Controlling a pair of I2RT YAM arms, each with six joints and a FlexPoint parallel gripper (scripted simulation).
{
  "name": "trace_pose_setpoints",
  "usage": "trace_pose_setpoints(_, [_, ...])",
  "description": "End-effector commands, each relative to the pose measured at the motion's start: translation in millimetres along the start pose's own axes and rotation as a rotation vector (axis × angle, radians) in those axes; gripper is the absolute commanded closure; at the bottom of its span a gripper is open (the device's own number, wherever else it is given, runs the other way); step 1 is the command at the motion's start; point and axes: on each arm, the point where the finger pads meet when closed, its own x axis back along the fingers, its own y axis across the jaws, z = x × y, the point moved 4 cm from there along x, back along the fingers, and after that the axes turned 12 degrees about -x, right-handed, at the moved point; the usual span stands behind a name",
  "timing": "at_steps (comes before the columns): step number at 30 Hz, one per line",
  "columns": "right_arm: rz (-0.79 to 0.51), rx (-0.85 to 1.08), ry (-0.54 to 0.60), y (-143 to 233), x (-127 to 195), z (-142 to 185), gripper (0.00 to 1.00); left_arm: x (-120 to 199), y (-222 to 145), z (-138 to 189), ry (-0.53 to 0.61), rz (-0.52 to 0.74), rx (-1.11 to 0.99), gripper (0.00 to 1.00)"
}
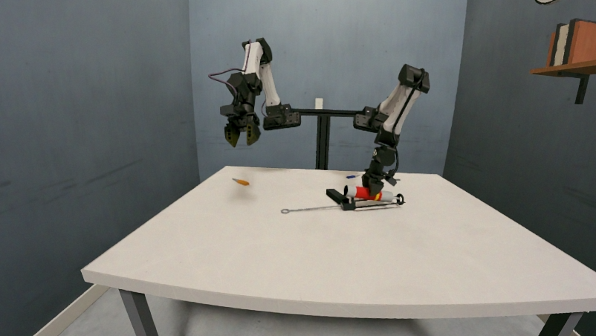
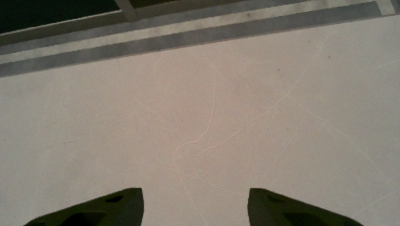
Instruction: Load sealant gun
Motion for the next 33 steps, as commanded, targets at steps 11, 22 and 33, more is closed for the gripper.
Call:
trace_pose_setpoints(11, [-0.023,-0.003,-0.053,6.5,11.2,-18.5,0.48,7.4,-11.1,-7.1,0.05,0.059,-0.01,1.0])
trace_pose_setpoints(22, [-0.023,-0.003,-0.053,6.5,11.2,-18.5,0.48,7.9,-8.6,-17.9,0.046,0.058,-0.01,1.0])
trace_pose_setpoints(33, [-0.023,-0.003,-0.053,6.5,11.2,-18.5,0.48,8.1,-5.4,-25.8,0.048,0.056,-0.013,1.0])
